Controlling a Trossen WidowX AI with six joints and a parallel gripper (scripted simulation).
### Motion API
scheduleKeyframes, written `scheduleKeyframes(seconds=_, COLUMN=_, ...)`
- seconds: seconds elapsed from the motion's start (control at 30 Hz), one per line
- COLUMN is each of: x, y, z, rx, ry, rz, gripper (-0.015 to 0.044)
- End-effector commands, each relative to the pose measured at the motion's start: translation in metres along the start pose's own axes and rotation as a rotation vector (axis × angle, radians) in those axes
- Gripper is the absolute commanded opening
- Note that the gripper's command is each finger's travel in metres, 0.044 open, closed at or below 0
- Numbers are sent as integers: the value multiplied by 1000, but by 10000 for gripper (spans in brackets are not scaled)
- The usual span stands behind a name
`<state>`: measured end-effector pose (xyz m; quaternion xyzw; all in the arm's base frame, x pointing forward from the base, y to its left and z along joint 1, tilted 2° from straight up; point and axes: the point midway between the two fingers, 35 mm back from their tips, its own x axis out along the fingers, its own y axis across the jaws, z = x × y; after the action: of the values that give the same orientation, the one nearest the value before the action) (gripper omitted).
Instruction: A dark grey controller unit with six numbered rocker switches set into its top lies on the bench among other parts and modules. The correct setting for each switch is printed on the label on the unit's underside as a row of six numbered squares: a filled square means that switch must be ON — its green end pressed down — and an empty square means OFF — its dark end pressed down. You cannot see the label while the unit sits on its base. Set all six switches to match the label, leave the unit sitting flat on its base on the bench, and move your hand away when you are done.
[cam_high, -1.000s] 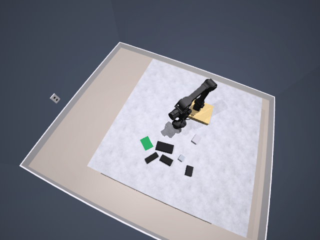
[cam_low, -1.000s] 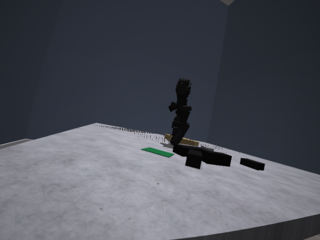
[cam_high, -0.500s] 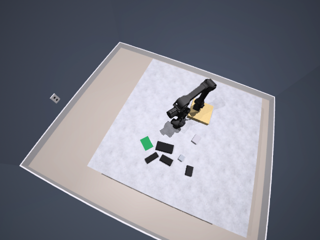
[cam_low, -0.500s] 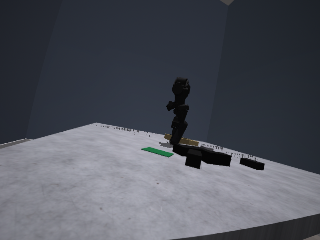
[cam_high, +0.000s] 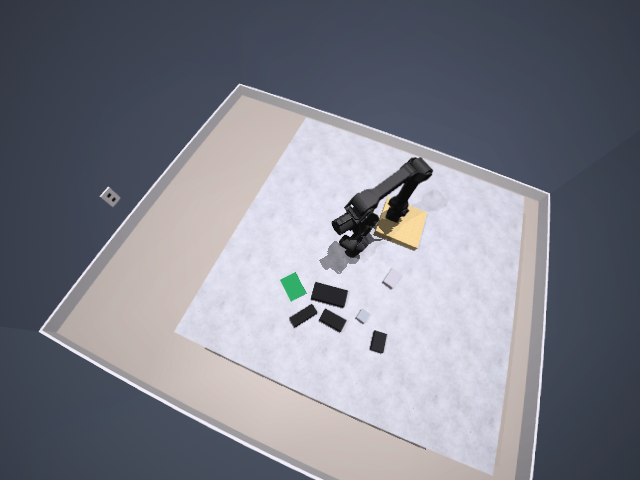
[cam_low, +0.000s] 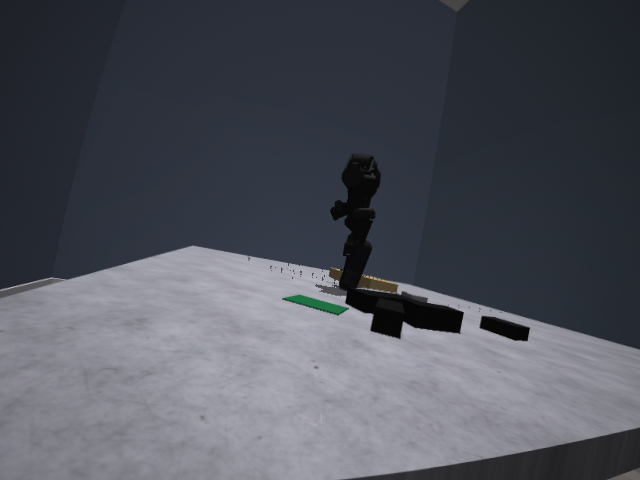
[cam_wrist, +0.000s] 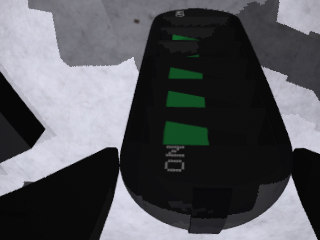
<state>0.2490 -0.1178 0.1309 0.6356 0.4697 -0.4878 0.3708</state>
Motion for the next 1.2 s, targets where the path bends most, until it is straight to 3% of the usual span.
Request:
scheduleKeyframes(seconds=0.0, x=0, y=0, z=7, rx=-2, ry=-24, rz=-5, gripper=336)
scheduleKeyframes(seconds=1.17, x=-4, y=0, z=33, rx=-2, ry=-107, rz=-5, gripper=338)
